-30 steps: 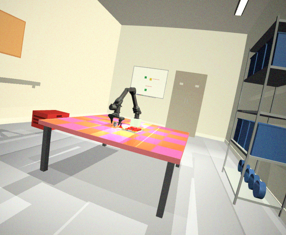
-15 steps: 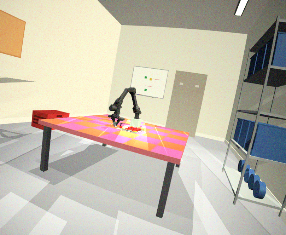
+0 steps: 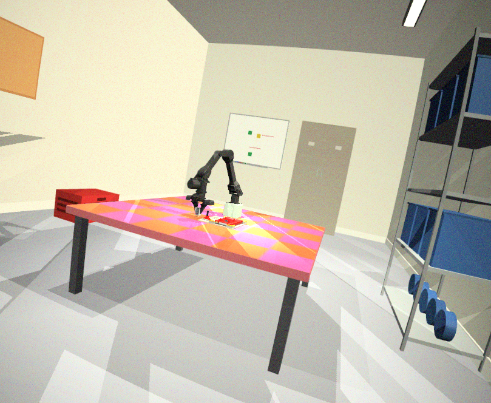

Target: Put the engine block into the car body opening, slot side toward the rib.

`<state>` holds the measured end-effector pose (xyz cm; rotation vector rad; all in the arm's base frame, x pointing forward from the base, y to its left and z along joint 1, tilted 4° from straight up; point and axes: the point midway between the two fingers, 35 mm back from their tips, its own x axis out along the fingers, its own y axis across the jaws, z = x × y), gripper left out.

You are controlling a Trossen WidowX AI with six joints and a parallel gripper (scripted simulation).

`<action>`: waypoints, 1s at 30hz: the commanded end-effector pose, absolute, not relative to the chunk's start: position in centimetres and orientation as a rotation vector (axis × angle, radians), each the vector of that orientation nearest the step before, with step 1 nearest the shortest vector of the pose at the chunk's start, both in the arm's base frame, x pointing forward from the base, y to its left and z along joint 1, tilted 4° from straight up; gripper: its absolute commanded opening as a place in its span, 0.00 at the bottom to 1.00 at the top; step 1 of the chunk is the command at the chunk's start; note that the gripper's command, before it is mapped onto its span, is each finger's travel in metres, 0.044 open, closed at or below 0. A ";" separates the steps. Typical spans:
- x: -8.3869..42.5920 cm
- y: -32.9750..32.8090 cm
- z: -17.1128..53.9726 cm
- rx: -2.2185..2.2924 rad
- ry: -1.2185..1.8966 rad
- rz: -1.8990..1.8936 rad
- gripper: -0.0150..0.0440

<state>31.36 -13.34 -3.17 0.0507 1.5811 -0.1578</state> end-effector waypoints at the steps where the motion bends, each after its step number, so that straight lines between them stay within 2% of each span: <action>1: 31.9 -13.4 -1.7 0.049 1.567 -0.156 0.25; 30: 31.5 -12.8 7.3 0.049 1.567 -0.156 0.25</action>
